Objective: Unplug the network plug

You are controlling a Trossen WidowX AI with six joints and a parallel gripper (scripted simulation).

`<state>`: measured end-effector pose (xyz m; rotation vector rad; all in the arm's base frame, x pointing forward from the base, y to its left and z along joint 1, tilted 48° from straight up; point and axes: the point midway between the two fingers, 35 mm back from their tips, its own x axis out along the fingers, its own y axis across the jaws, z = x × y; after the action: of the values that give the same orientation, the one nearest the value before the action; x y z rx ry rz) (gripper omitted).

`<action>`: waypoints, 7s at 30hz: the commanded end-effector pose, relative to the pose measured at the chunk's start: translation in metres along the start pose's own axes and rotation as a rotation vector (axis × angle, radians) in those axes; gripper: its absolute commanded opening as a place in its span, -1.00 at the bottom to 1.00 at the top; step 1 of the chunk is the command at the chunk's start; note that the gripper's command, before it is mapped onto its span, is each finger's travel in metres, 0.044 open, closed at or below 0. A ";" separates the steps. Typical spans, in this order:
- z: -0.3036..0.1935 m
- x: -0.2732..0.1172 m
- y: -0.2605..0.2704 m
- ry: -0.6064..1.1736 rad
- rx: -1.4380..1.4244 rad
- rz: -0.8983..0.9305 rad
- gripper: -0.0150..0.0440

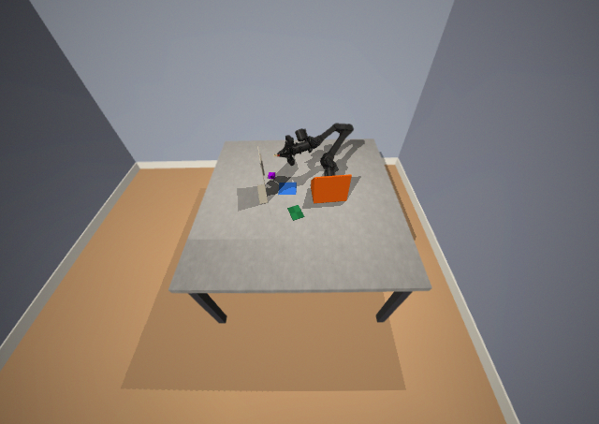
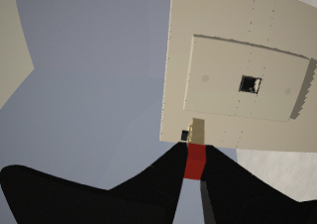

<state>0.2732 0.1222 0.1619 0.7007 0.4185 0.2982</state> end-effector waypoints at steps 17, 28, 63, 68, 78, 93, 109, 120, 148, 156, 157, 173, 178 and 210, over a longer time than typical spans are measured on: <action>0.000 0.014 -0.072 -0.142 0.176 -0.351 -0.49; -0.001 0.010 -0.115 -0.258 0.250 -0.545 -0.49; -0.005 -0.026 -0.198 -0.604 0.315 -0.922 -0.49; -0.005 -0.026 -0.203 -0.603 0.316 -0.923 -0.49; -0.005 -0.024 -0.211 -0.601 0.319 -0.925 -0.49; -0.006 -0.023 -0.223 -0.600 0.320 -0.926 -0.49; -0.006 -0.024 -0.235 -0.600 0.319 -0.926 -0.49; -0.006 -0.025 -0.243 -0.601 0.317 -0.925 -0.49; -0.004 -0.028 -0.258 -0.604 0.311 -0.923 -0.49; -0.004 -0.028 -0.258 -0.609 0.313 -0.923 -0.49; -0.004 -0.028 -0.258 -0.609 0.313 -0.923 -0.40; -0.005 -0.030 -0.254 -0.607 0.314 -0.924 0.04; -0.007 -0.031 -0.250 -0.606 0.314 -0.924 0.04; -0.015 -0.035 -0.231 -0.598 0.322 -0.928 0.04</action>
<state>0.2637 -0.0537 0.0037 0.7910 0.1820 -0.8536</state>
